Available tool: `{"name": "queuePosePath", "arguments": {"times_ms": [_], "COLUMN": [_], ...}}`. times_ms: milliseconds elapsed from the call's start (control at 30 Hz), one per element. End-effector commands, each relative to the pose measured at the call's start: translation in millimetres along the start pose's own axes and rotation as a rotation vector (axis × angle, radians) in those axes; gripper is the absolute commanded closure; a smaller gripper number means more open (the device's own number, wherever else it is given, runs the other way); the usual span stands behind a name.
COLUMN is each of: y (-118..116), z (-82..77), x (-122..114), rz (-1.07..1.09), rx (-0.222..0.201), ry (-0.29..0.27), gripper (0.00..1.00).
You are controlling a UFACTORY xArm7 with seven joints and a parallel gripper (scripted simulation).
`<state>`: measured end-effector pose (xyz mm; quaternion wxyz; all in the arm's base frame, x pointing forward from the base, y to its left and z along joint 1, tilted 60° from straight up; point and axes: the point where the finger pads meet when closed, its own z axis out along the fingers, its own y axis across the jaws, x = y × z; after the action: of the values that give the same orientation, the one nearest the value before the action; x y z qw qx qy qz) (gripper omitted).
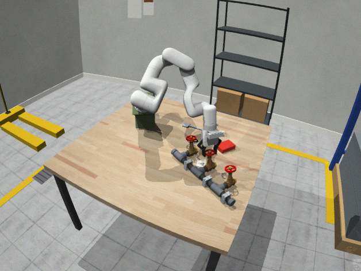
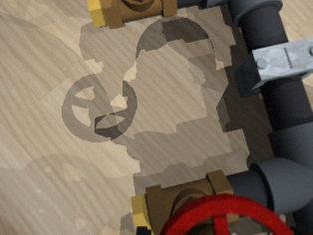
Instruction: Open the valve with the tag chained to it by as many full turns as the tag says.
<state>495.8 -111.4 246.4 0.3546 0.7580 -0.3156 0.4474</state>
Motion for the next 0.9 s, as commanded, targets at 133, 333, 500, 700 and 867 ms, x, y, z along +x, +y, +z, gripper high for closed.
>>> {"name": "queuePosePath", "arguments": {"times_ms": [133, 333, 500, 700, 867], "y": [-1.6, -1.6, -1.6, -1.6, -1.6], "z": [-1.5, -1.5, -1.5, -1.6, -1.6], "x": [0.9, 0.8, 0.8, 0.8, 0.8], "rz": [-0.461, -0.744, -0.965, -1.217, -1.455], "rx": [0.022, 0.013, 0.012, 0.005, 0.002], "ry": [0.003, 0.009, 0.012, 0.016, 0.019], "gripper": [1.00, 1.00, 1.00, 1.00, 1.00]}}
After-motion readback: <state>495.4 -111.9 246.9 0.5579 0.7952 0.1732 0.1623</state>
